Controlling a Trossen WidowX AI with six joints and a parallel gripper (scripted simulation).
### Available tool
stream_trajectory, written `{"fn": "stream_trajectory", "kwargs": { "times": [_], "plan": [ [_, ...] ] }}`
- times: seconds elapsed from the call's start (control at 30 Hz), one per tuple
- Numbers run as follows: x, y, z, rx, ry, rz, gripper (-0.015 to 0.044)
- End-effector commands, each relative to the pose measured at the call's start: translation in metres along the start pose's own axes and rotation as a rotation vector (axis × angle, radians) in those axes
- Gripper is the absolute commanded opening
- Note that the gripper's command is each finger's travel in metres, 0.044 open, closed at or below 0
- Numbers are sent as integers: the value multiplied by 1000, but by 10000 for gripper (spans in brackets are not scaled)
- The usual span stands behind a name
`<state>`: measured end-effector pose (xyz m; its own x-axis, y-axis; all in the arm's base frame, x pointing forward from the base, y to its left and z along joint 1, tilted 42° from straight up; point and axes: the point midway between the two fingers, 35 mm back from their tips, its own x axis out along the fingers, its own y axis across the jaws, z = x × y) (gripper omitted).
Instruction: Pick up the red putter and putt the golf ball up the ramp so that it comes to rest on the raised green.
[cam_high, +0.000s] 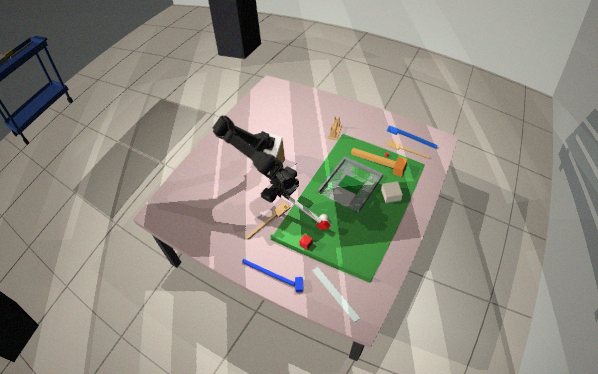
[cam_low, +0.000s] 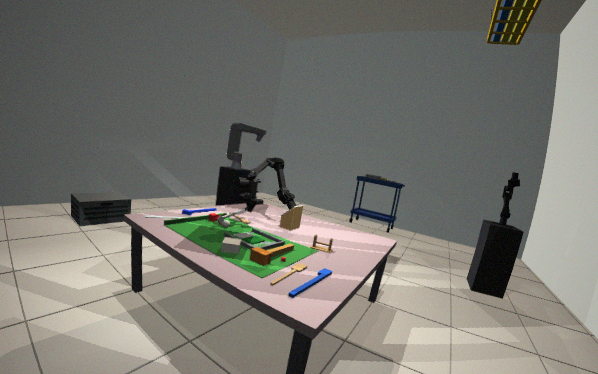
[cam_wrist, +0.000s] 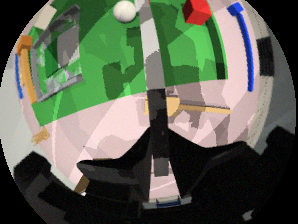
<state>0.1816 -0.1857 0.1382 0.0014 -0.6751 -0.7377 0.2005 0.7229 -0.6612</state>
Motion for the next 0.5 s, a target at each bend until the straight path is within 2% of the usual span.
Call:
{"fn": "stream_trajectory", "kwargs": {
  "times": [0.0,0.23,0.47],
  "plan": [
    [2,45,-8,-21,7,-4,0],
    [-2,53,-10,-22,5,-7,0],
    [-32,54,-8,-22,7,-1,0]
  ]
}}
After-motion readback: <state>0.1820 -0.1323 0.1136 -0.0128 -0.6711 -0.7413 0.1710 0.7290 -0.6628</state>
